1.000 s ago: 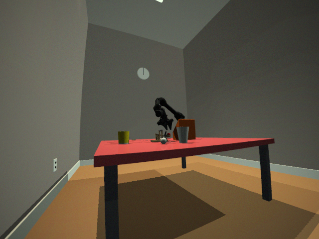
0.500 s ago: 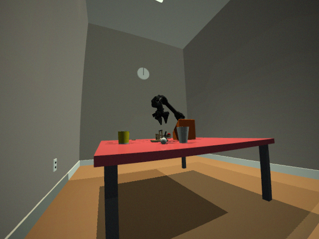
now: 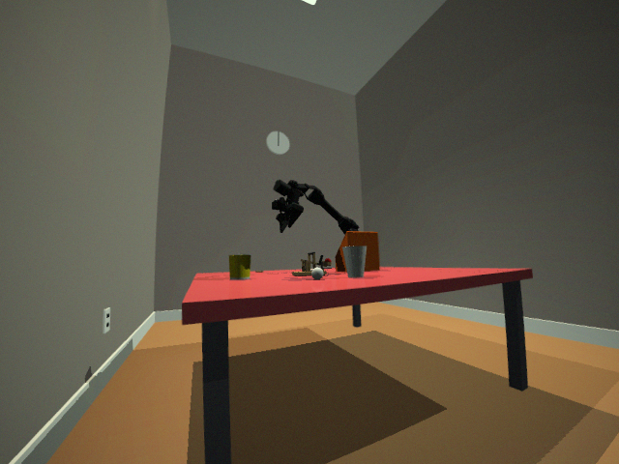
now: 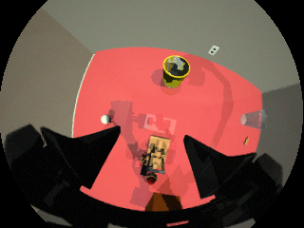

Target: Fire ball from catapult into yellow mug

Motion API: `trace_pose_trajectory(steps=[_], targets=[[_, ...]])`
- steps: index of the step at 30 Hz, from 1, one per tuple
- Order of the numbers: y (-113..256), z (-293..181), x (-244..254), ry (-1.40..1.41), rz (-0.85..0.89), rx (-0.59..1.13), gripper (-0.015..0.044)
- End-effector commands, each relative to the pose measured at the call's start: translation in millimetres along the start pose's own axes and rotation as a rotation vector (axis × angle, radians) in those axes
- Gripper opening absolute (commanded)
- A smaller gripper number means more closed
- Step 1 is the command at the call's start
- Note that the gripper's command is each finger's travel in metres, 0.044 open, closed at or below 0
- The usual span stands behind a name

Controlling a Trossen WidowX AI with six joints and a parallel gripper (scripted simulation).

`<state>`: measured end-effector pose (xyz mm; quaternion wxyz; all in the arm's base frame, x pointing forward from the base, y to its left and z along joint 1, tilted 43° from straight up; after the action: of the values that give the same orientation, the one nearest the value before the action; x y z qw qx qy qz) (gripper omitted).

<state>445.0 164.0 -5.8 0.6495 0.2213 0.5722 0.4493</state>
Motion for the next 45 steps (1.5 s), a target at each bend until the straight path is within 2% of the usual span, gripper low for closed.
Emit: trace_pose_trajectory(steps=[1, 7, 29, 45], targets=[[11, 46, -7, -0.009, -0.020, -0.154, 0.0440], [29, 94, -22, -0.029, -0.066, -0.316, 0.0440], [30, 95, -22, -0.029, -0.068, -0.320, 0.0440], [30, 95, -22, -0.029, -0.068, -0.320, 0.0020]])
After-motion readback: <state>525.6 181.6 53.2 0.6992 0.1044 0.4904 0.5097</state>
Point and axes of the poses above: the point midway between the two fingers, 35 mm back from their tips, its own y axis back along the fingers, its own x axis across the jaws, z = x × y, the point moved 4 cm from there along y, back along the fingers, and after that the axes turned 4 degrees about -y, right-handed, at the moved point
